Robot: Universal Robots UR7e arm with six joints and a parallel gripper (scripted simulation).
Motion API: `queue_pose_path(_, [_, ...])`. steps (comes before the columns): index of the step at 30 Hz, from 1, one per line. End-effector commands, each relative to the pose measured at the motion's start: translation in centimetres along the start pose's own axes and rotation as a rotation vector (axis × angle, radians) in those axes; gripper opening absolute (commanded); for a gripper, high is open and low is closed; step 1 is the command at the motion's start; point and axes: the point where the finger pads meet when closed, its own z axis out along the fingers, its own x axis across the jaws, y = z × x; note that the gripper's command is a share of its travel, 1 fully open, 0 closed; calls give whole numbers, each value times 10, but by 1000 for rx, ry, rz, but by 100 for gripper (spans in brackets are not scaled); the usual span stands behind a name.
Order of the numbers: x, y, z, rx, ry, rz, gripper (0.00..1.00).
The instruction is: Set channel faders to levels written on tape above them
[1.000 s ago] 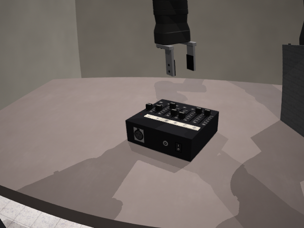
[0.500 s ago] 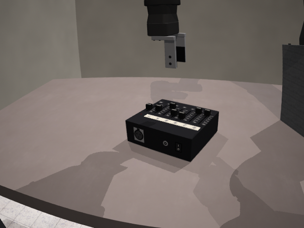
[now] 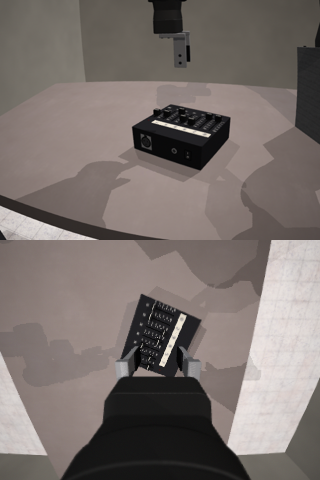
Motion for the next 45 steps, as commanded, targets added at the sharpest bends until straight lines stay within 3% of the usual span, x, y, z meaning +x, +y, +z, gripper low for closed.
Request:
queue_pose_path(1, [0,1,-1,-1,2,-15,100])
queue_pose_path(23, [-2,-2,4,-1,2,-74,100])
queue_pose_path(32, [-9,-11,19,-1,2,-241,100])
queue_pose_path(45, [-28,-37,56,0,1,-748,100])
